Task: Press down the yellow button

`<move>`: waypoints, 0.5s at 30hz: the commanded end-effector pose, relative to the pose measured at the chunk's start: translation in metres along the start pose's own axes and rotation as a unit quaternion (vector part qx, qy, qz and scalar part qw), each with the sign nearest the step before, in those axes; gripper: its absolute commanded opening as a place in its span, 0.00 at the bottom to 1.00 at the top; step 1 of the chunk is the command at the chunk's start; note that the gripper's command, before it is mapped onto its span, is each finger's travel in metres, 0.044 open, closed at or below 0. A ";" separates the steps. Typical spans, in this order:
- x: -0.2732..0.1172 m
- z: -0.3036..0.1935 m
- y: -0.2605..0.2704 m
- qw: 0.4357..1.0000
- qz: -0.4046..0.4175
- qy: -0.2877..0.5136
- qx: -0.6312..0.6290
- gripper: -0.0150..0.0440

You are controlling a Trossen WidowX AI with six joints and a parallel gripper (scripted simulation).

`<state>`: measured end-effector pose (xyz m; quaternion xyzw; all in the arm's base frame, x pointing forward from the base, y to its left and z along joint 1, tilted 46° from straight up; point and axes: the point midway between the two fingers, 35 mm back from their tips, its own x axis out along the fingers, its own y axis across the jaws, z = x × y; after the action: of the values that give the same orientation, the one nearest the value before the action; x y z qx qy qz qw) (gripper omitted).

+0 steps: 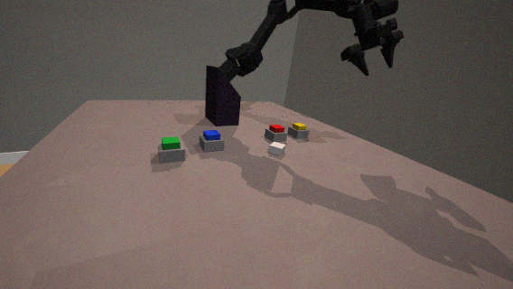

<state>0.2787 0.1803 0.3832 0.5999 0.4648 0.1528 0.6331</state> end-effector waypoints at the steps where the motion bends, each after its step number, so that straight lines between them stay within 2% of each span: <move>1: 0.018 0.023 -0.069 0.994 -0.087 0.023 -0.066 0.93; 15: 0.015 0.034 -0.204 0.954 -0.185 0.143 -0.186 0.93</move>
<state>0.2645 0.1396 0.2451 0.4111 0.5664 0.1664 0.6946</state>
